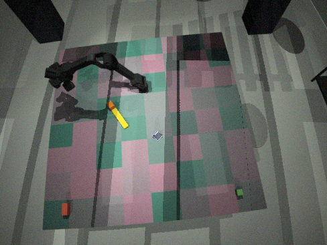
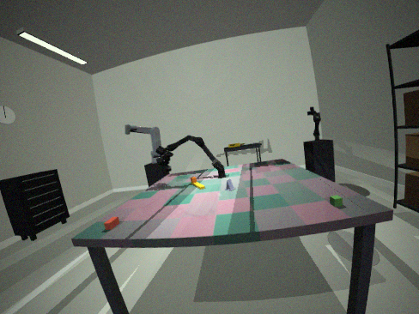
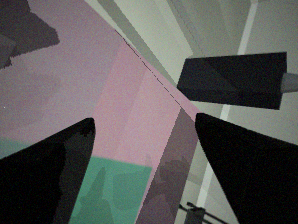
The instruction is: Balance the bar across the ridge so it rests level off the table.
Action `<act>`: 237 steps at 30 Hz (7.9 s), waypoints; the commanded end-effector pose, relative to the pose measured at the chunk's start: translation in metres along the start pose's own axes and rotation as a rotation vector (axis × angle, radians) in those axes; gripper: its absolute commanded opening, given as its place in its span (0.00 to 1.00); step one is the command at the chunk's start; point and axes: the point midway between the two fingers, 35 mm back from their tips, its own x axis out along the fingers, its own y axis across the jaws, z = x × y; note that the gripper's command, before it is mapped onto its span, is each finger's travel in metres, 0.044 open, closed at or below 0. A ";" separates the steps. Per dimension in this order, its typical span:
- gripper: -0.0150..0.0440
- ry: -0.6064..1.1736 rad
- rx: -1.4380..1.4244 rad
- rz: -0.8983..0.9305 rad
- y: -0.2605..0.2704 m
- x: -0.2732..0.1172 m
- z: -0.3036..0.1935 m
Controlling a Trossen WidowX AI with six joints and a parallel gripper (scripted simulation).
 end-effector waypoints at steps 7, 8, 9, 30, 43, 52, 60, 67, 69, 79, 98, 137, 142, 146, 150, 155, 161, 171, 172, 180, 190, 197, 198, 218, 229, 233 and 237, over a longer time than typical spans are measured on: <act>0.79 -0.097 -0.253 0.160 0.067 -0.057 0.022; 0.79 -0.107 -0.279 0.176 0.073 -0.063 0.023; 0.79 -0.117 -0.305 0.191 0.080 -0.069 0.024; 0.79 -0.311 -0.846 0.491 0.204 -0.196 -0.001; 0.79 -0.413 -1.179 0.662 0.260 -0.265 -0.054; 0.79 -0.468 -1.389 0.768 0.284 -0.303 -0.099; 0.79 -0.469 -1.393 0.770 0.293 -0.296 -0.100; 0.79 -0.469 -1.393 0.770 0.326 -0.264 -0.105; 0.79 -0.469 -1.393 0.770 0.336 -0.255 -0.109; 0.79 -0.469 -1.393 0.770 0.345 -0.247 -0.112; 0.79 -0.469 -1.393 0.770 0.361 -0.231 -0.115; 0.25 -0.467 -1.389 0.765 0.339 -0.252 -0.105; 0.25 -0.467 -1.390 0.766 0.330 -0.261 -0.102; 0.25 -0.468 -1.390 0.767 0.323 -0.267 -0.100; 0.25 -0.468 -1.391 0.767 0.316 -0.274 -0.099; 0.25 -0.468 -1.391 0.768 0.307 -0.283 -0.098; 0.25 -0.469 -1.392 0.768 0.295 -0.294 -0.097; 0.25 -0.469 -1.393 0.770 0.277 -0.310 -0.098; 0.25 -0.469 -1.393 0.770 0.277 -0.310 -0.098; 0.25 -0.477 -1.406 0.769 0.289 -0.325 -0.092; 0.25 -0.489 -1.426 0.767 0.308 -0.348 -0.085; 0.25 -0.498 -1.440 0.766 0.322 -0.365 -0.083; 0.25 -0.499 -1.442 0.766 0.324 -0.367 -0.082; 0.25 -0.522 -1.482 0.764 0.366 -0.418 -0.086; 0.25 -0.535 -1.504 0.763 0.391 -0.447 -0.096; 0.25 -0.540 -1.513 0.763 0.399 -0.457 -0.101; 0.25 -0.544 -1.521 0.763 0.408 -0.468 -0.106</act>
